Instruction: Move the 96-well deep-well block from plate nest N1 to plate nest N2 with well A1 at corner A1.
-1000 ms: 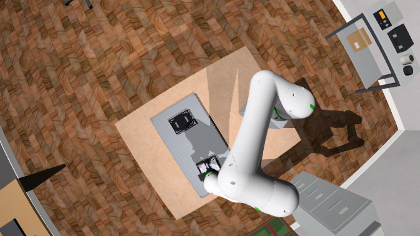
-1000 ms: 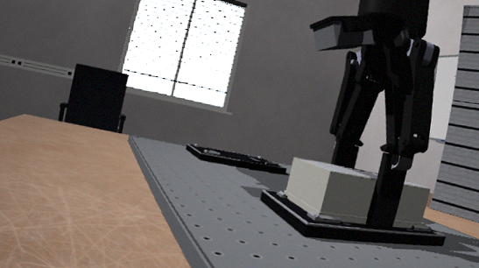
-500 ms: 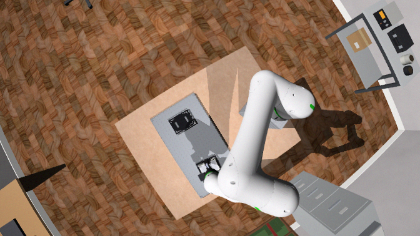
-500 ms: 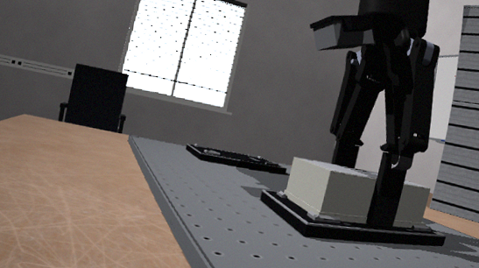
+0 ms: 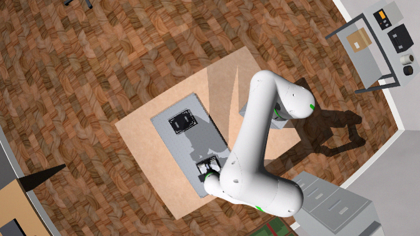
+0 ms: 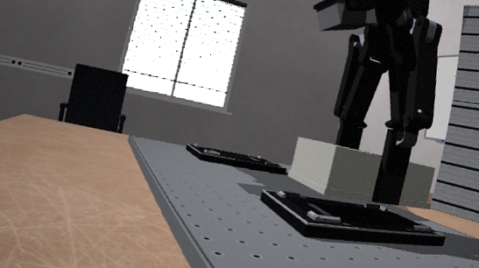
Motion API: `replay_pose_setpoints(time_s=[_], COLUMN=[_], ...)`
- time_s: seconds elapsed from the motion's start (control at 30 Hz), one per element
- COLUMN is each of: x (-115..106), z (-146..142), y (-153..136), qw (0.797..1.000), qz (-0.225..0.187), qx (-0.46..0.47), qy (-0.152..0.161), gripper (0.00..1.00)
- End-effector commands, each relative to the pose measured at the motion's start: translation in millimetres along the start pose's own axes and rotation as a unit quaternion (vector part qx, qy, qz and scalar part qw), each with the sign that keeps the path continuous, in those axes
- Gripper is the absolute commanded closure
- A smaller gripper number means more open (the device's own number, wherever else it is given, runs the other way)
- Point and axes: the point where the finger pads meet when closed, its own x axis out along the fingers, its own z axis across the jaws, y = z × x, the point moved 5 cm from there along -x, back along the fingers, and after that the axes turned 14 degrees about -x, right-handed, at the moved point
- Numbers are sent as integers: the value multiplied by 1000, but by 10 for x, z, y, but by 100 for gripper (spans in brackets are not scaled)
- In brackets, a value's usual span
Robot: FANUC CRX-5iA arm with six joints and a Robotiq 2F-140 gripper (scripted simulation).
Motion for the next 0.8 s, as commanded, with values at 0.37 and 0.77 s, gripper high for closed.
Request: replay_pose_setpoints(time_s=[0.37, 0.77], x=[-227, -410], z=[-2, -2], y=[7, 7], qw=[1000, 1000], qz=[1, 1], qx=[0, 0], qy=[0, 0], gripper=[90, 90])
